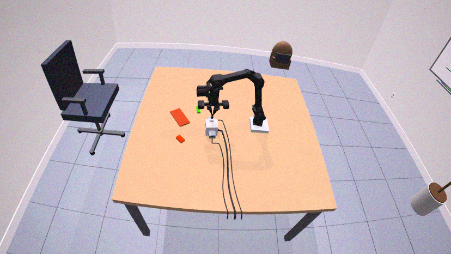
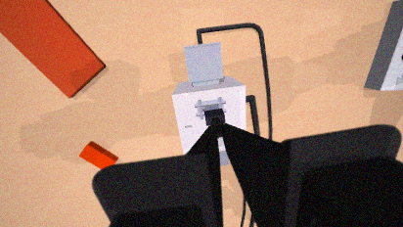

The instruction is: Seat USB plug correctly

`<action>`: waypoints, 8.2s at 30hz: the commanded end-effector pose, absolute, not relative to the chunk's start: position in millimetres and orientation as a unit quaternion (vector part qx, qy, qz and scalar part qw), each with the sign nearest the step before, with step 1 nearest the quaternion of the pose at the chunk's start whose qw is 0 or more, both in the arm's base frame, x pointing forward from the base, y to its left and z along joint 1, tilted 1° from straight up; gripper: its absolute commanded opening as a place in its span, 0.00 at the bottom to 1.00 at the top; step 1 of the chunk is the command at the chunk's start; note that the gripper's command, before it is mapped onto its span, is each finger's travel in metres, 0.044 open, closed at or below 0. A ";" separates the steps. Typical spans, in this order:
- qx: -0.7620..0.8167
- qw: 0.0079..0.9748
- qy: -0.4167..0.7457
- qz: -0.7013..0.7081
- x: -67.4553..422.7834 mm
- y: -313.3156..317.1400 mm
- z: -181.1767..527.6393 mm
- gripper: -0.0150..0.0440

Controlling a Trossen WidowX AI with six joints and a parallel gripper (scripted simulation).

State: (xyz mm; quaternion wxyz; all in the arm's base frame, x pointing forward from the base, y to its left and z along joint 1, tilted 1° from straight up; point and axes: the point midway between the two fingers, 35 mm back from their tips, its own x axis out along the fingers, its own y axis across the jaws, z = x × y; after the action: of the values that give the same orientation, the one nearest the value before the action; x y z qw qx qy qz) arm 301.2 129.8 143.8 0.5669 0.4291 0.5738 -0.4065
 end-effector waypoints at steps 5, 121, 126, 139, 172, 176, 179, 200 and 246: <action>0.433 0.563 0.575 -0.407 301.2 130.5 142.4 0.25; 0.443 0.553 0.579 -0.405 301.2 132.7 128.5 0.25; 0.443 0.553 0.579 -0.405 301.2 132.7 127.9 0.25; 0.443 0.553 0.579 -0.405 301.3 132.7 126.3 0.25; 0.443 0.553 0.579 -0.405 301.4 132.7 122.4 0.25; 0.443 0.553 0.579 -0.405 301.4 132.7 121.9 0.25; 0.443 0.553 0.579 -0.405 301.4 132.7 121.5 0.25; 0.443 0.553 0.579 -0.405 301.4 132.6 119.0 0.25; 0.443 0.553 0.579 -0.405 301.5 132.6 116.8 0.25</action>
State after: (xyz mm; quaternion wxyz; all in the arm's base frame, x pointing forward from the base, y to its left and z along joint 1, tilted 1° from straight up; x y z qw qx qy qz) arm 302.9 133.5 122.4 0.5558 0.4463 0.5765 -0.3994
